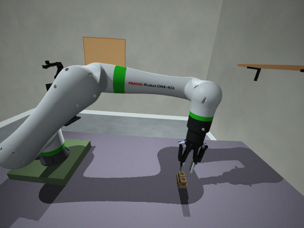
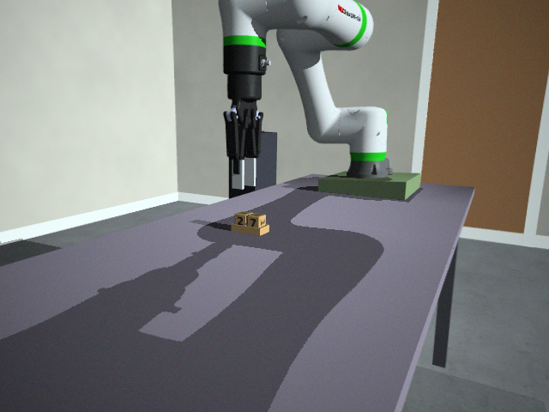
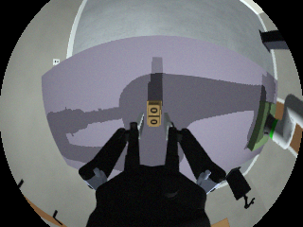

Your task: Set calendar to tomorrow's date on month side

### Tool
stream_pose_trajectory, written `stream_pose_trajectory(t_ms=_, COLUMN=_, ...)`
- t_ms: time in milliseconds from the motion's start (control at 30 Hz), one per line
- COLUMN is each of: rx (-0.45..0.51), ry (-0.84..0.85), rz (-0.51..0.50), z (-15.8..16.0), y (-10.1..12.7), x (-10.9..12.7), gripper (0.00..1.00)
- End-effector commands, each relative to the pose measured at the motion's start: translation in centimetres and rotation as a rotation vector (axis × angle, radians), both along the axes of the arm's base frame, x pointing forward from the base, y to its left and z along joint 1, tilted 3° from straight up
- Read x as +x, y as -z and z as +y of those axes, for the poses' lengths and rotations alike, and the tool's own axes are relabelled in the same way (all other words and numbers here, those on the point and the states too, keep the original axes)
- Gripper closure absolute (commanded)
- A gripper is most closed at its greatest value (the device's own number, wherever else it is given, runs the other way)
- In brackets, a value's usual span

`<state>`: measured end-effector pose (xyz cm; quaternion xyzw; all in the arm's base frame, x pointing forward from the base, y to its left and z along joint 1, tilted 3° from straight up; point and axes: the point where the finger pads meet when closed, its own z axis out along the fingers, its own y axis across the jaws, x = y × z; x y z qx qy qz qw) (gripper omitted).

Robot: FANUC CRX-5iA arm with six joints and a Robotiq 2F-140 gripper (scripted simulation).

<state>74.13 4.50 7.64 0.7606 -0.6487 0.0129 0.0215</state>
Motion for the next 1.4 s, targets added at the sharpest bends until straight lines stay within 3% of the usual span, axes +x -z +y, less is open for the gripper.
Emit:
stream_pose_trajectory(t_ms=0, rx=0.000, ry=0.000, rz=-0.001, z=0.0, y=0.0, x=0.0, gripper=0.64)
stream_pose_trajectory(t_ms=833, rx=0.000, ry=0.000, rz=-0.001, z=0.0, y=0.1, x=0.0, gripper=0.64)
stream_pose_trajectory(t_ms=1367, rx=0.000, ry=0.000, rz=-0.001, z=-0.1, y=1.3, x=0.0, gripper=0.64)
